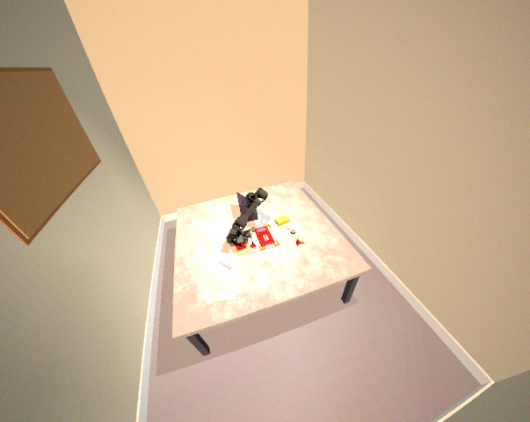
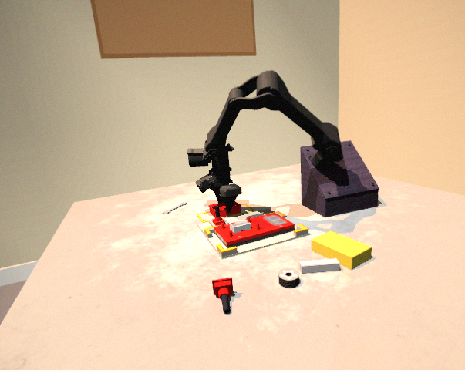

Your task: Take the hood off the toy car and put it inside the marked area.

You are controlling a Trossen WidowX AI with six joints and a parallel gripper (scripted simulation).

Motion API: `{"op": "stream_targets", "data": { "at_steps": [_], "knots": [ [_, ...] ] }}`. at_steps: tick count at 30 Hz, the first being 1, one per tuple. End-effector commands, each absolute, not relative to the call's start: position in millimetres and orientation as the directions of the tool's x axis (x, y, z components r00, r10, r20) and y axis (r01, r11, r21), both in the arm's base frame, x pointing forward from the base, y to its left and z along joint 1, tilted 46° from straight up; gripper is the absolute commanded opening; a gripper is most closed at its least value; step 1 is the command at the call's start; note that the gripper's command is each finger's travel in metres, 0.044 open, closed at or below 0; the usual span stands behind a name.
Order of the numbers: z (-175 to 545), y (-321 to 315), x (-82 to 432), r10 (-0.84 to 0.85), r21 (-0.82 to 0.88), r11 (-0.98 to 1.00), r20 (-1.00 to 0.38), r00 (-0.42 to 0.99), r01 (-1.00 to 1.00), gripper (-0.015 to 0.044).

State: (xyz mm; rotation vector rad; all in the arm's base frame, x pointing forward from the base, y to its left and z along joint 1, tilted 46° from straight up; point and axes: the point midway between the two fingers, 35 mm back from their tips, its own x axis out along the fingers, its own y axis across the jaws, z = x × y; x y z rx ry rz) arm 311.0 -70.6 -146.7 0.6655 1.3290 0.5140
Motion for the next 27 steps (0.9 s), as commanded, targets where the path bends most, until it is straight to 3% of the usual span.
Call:
{"op": "stream_targets", "data": {
  "at_steps": [1, 12, 19, 27],
  "knots": [
    [-146.5, -70.7, 311.0, 0.685, 0.700, 0.714, -0.707, 0.177, 0.031, 0.0157],
    [-144.6, -72.9, 310.8, 0.685, 0.699, 0.714, -0.707, 0.177, 0.031, 0.0440],
    [-98.0, -119.4, 299.4, 0.683, 0.697, 0.716, -0.710, 0.173, 0.032, 0.0440],
    [-95.8, -121.3, 298.7, 0.683, 0.697, 0.716, -0.709, 0.173, 0.032, 0.0440]
  ]
}}
